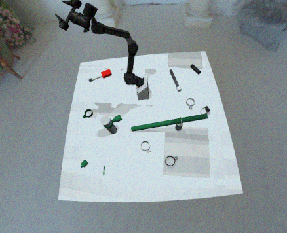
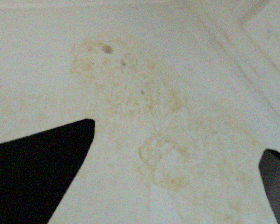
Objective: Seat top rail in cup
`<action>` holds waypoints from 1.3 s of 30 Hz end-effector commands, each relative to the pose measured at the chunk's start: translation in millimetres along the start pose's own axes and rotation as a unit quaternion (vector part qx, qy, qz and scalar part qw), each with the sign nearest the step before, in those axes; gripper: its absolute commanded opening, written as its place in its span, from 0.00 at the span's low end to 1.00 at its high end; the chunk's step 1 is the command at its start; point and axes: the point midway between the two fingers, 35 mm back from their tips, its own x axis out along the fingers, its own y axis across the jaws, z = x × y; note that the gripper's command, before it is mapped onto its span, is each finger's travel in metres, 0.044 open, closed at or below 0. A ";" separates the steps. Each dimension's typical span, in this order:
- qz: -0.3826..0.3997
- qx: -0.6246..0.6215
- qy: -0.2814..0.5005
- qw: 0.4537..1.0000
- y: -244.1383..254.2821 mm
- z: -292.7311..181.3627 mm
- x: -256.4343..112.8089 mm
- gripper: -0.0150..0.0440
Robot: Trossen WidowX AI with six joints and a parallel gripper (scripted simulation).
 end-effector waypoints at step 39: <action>-0.620 -0.262 0.125 0.729 -443.9 74.2 -162.4 1.00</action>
